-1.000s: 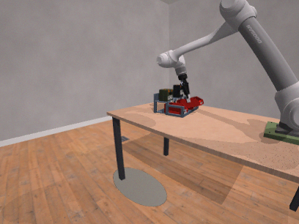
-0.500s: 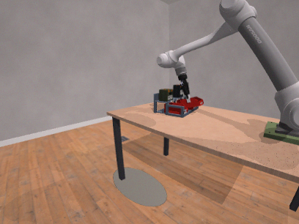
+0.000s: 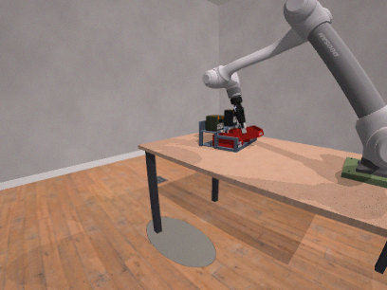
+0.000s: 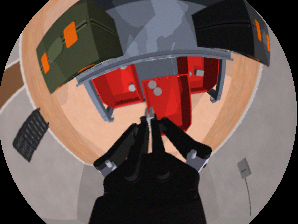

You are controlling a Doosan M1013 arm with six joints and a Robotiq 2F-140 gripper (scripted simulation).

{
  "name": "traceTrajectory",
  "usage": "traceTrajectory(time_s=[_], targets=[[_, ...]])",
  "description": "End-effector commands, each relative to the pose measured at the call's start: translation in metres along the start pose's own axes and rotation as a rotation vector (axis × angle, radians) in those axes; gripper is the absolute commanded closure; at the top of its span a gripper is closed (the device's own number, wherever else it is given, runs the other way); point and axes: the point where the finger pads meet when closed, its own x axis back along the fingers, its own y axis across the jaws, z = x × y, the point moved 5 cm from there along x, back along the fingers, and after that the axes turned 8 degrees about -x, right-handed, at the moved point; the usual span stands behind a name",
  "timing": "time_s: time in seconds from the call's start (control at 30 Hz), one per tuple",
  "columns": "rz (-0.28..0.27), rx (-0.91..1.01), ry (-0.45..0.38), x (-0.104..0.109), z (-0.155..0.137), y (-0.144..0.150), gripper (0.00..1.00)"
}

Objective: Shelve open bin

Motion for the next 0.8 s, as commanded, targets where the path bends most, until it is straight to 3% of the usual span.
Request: traceTrajectory(time_s=[0.0, 0.77], targets=[[0.006, -0.001, 0.005, -0.0024, 0.0026, -0.0039, 1.0], [0.007, -0.001, 0.005, -0.0095, 0.0046, -0.0046, 1.0]])
